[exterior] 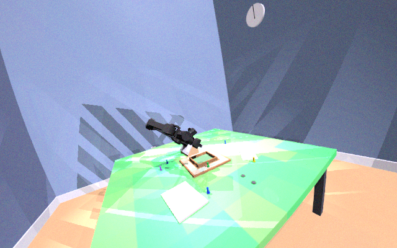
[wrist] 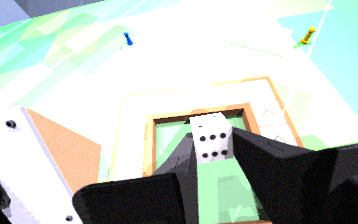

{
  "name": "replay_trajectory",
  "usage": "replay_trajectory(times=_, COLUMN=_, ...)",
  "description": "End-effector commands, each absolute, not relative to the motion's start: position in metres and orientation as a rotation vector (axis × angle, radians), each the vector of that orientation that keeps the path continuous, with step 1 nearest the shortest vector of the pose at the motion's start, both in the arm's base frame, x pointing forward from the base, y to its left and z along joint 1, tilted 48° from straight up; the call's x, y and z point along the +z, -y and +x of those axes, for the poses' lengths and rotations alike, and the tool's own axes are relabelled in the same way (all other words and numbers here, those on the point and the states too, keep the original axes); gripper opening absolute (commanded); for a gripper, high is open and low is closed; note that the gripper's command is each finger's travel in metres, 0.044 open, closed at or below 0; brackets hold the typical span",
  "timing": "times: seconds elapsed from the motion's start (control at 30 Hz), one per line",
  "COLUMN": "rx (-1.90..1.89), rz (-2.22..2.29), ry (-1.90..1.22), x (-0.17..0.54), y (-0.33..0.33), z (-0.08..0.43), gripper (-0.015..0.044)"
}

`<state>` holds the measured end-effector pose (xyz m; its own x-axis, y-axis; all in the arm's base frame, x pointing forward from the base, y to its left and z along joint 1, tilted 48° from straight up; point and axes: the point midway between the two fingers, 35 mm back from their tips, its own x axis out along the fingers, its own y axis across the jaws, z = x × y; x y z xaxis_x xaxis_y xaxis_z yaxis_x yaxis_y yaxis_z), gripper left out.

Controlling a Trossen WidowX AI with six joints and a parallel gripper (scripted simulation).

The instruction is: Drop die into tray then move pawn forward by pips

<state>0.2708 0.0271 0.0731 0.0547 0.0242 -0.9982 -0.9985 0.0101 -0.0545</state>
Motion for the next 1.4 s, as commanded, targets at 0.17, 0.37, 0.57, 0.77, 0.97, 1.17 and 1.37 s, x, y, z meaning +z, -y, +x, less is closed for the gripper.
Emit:
replay_trajectory(times=0.17, rx=1.173, rz=-1.209, ry=-1.155, x=0.075, y=-0.029, z=0.271, gripper=0.0236)
replay_trajectory(times=0.37, rx=1.178, rz=-1.201, ry=-1.159, x=0.1, y=-0.057, z=0.27, gripper=0.0394)
replay_trajectory(times=0.57, rx=1.034, rz=-1.35, ry=-1.488, x=0.071, y=-0.046, z=0.265, gripper=0.044)
replay_trajectory(times=0.77, rx=0.66, rz=-1.757, ry=-1.761, x=0.051, y=-0.039, z=0.271, gripper=0.044)
replay_trajectory(times=0.97, rx=0.67, rz=-1.664, ry=-1.753, x=0.049, y=-0.039, z=0.274, gripper=0.0387)
replay_trajectory(times=1.17, rx=0.106, rz=-1.313, ry=-1.713, x=0.054, y=-0.016, z=0.346, gripper=0.023)
replay_trajectory(times=1.37, rx=-0.188, rz=-1.11, ry=-1.646, x=0.059, y=0.004, z=0.382, gripper=0.02)
